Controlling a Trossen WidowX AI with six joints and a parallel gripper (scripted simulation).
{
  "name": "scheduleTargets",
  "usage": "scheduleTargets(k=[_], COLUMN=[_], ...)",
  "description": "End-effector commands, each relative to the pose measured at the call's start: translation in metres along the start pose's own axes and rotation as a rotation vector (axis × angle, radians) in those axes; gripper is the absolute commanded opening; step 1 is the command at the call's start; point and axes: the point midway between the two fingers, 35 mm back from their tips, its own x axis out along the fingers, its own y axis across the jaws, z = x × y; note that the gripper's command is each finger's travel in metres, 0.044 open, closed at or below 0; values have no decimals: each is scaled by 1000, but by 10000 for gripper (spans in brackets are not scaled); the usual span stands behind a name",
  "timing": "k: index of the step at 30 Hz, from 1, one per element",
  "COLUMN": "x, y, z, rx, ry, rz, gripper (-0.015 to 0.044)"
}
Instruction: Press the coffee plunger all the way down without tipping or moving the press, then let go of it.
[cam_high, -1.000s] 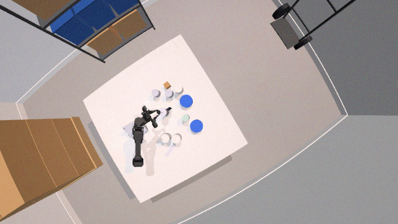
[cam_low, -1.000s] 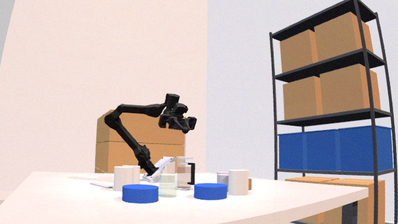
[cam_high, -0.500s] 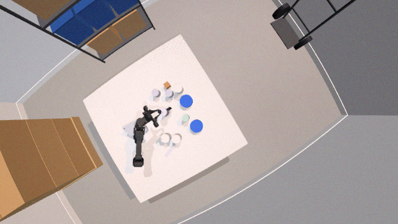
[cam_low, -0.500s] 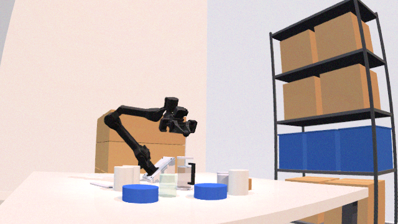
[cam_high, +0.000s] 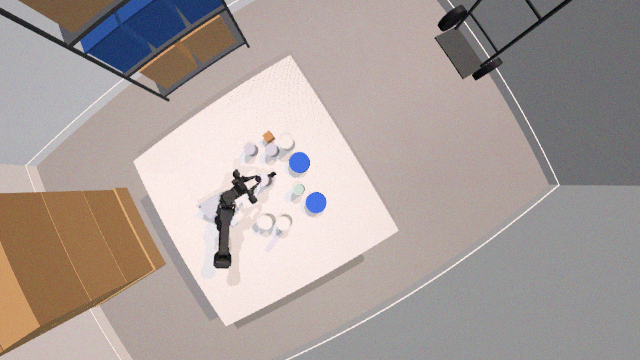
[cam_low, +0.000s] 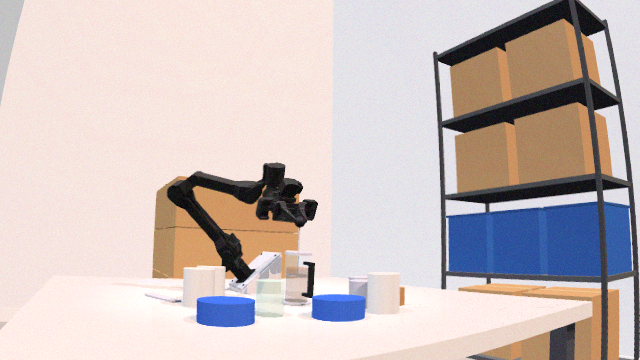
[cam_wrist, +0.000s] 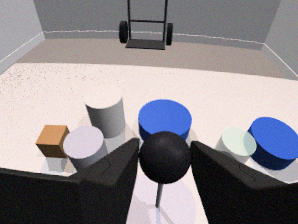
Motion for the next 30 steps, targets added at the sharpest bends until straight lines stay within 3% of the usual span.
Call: scheduleTargets(k=[1,30], x=[12,31], y=[1,-2], z=[-27,-43], rx=[-28,-30], ry=[50,45], rz=[-1,-5], gripper=[127,127])
